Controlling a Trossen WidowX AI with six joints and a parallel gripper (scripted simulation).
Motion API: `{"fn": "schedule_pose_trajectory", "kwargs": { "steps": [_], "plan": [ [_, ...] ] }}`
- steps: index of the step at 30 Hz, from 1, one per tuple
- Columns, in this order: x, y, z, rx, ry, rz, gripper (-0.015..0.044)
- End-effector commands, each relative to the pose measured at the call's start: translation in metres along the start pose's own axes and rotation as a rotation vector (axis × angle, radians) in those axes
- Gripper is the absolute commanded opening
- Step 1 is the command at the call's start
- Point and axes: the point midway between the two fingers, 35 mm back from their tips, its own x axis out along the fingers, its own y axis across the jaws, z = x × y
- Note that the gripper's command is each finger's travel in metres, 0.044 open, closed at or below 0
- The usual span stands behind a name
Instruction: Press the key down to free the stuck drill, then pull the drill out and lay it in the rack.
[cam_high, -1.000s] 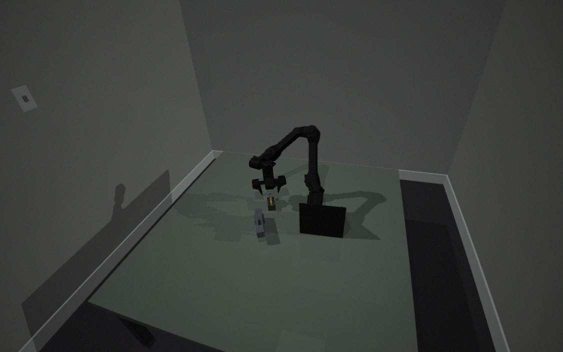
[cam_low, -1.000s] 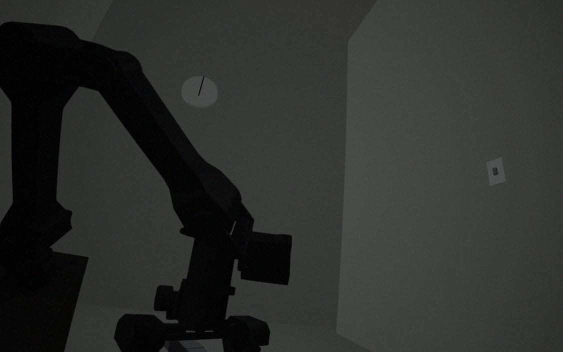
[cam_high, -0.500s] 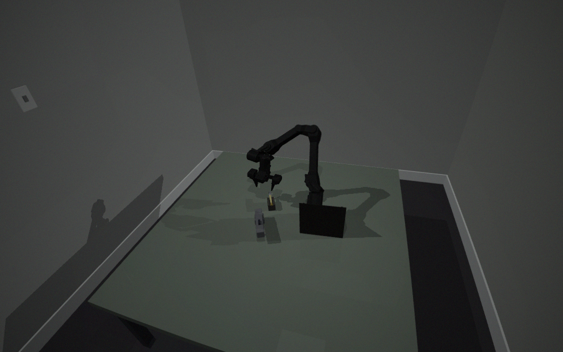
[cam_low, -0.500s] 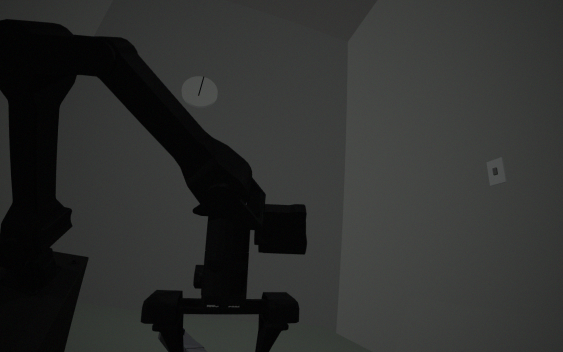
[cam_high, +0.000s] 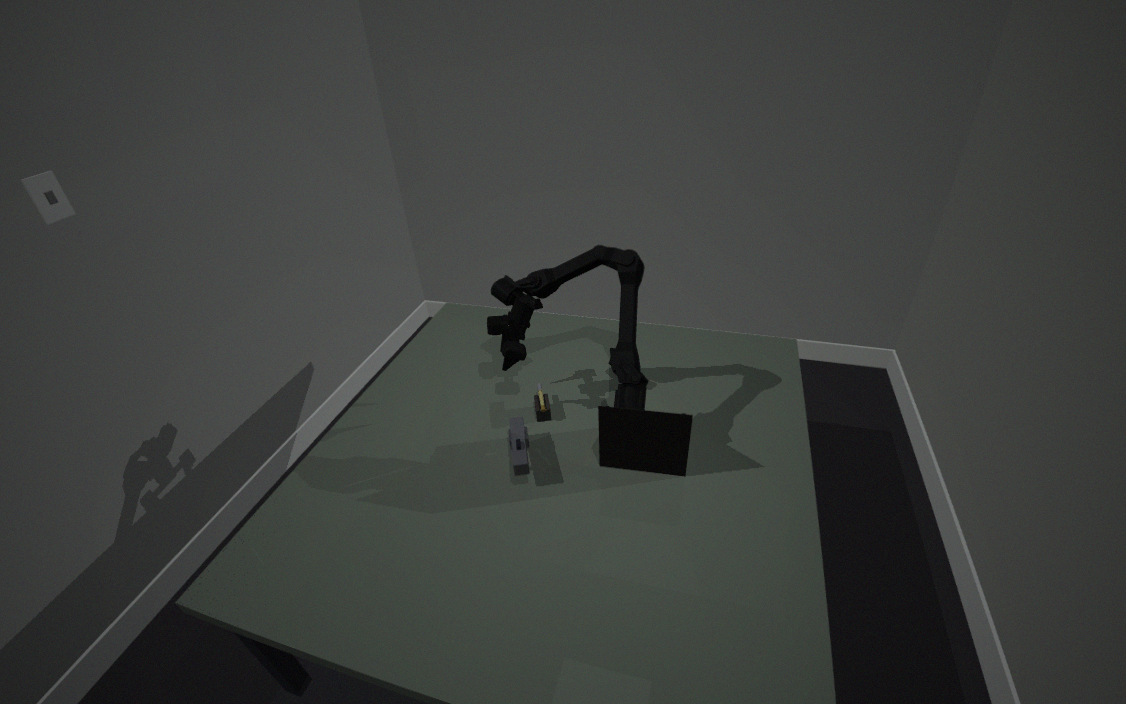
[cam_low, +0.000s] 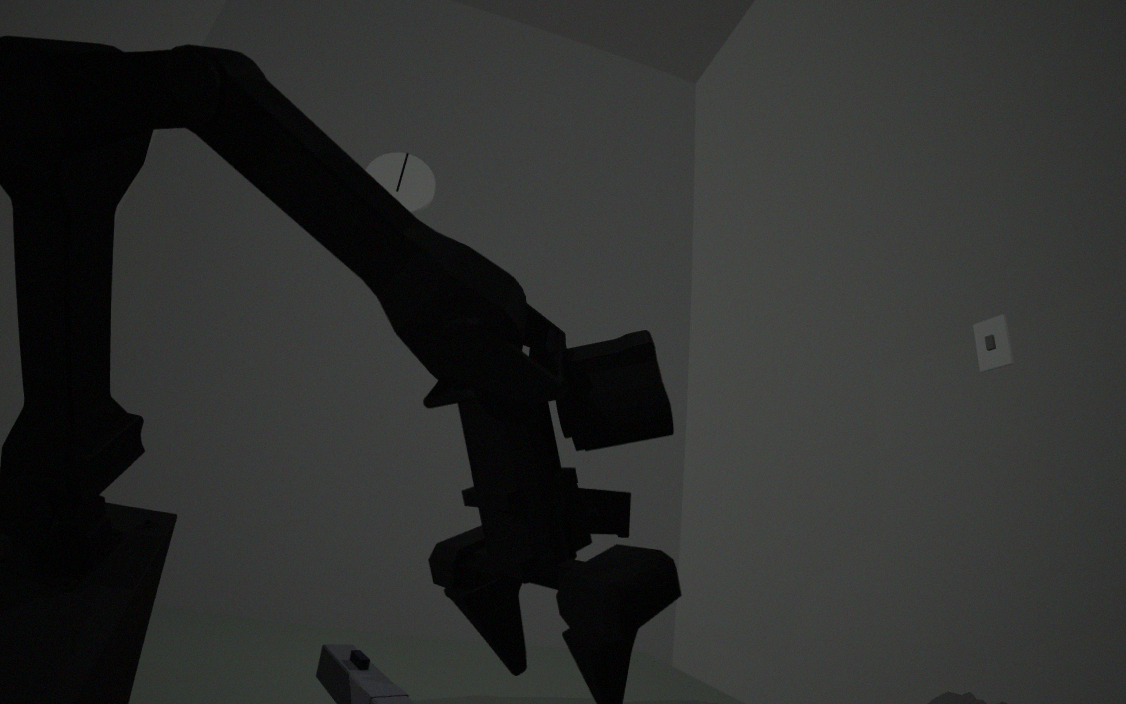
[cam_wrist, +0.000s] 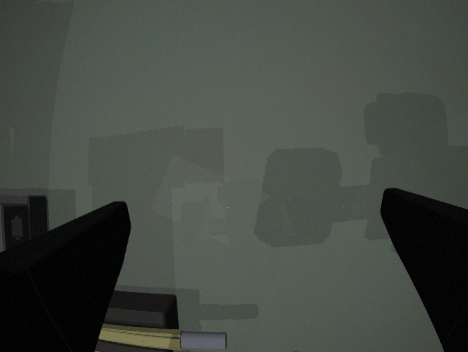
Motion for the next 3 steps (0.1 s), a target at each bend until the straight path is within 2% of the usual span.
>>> {"fn": "schedule_pose_trajectory", "kwargs": {
  "steps": [1, 3],
  "plan": [
    [-0.0351, -0.04, 0.0583, 0.821, -0.299, 0.065, 0.044],
    [-0.0413, -0.045, 0.0661, 0.934, -0.339, 0.095, 0.044]
  ]
}}
